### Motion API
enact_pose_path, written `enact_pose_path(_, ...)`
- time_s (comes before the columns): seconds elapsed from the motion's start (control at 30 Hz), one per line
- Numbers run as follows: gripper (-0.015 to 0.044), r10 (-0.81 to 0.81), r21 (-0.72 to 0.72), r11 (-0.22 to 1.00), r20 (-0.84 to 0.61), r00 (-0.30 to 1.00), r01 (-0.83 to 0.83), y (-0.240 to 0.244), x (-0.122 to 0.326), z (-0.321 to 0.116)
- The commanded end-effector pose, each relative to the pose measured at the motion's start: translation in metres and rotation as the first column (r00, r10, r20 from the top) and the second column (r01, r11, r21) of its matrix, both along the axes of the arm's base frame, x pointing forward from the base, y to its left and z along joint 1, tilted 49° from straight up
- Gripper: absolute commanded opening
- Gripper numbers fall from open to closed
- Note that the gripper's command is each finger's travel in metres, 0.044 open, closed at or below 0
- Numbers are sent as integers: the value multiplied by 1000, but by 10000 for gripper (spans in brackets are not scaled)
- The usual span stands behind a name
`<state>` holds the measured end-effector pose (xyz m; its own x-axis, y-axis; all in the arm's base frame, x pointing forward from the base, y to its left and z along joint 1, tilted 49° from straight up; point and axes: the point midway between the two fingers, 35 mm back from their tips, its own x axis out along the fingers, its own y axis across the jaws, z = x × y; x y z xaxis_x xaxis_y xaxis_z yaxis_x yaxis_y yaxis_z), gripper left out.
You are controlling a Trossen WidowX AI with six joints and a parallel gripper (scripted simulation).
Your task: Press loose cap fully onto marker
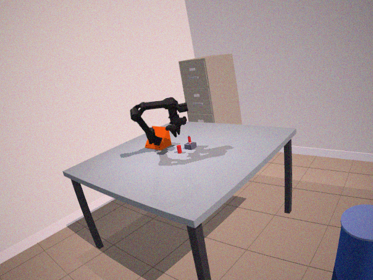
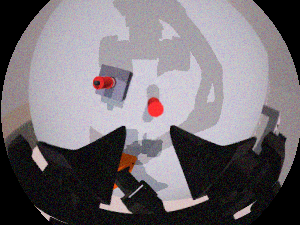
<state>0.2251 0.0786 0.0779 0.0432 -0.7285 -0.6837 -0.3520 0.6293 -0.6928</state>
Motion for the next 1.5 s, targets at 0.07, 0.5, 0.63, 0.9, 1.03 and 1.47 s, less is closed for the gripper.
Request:
enact_pose_path(0.07,245,2,-26,1000,1,1000,-2,-7,5,7)
enact_pose_path(0.5,245,2,-27,1000,2,1000,-2,-45,10,-23)
enact_pose_path(0.63,245,2,-27,1000,2,1000,-2,-46,10,-24)
enact_pose_path(0.9,245,3,-26,1000,2,1000,-3,-54,11,-33)
enact_pose_path(1.03,245,3,-26,1000,2,1000,-3,-59,12,-37)
enact_pose_path(1.47,245,3,-27,1000,3,1000,-3,-75,13,-50)
